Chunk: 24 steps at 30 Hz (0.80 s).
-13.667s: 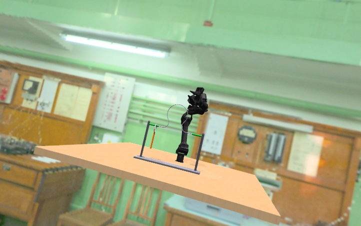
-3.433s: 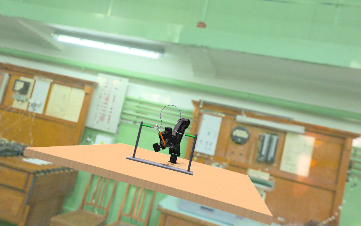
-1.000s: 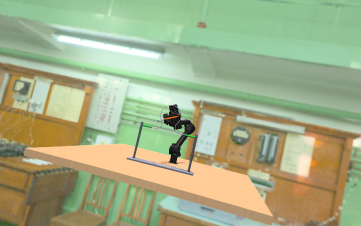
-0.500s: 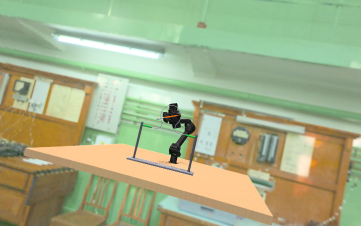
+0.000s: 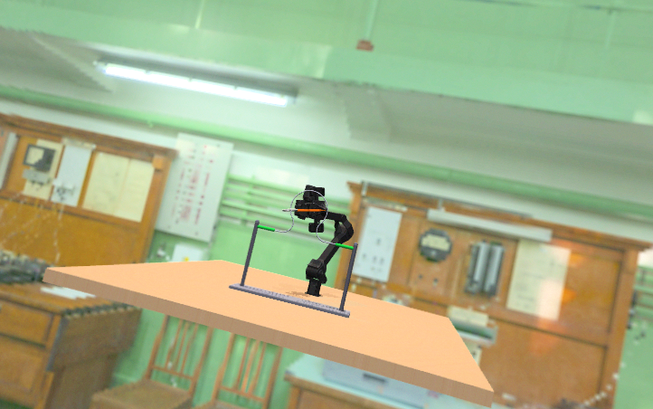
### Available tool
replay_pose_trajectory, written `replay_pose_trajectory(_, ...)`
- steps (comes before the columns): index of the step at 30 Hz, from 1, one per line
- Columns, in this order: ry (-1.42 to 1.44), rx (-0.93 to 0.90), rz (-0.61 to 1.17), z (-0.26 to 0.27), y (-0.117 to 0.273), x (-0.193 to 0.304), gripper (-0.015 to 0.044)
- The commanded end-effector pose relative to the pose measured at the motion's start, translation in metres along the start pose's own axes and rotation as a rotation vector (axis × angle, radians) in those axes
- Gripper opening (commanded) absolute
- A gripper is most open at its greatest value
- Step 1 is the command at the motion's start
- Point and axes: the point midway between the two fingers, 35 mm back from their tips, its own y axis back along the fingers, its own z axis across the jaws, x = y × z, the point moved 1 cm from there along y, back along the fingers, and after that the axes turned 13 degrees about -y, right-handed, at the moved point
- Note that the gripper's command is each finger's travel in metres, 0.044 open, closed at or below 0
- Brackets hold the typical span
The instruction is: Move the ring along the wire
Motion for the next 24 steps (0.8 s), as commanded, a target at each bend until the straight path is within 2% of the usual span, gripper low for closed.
replay_pose_trajectory(1,0.045,0.029,-0.004,-0.001,0.000,0.001,-0.0150)
replay_pose_trajectory(24,0.302,0.202,-0.076,-0.013,-0.001,-0.004,-0.0150)
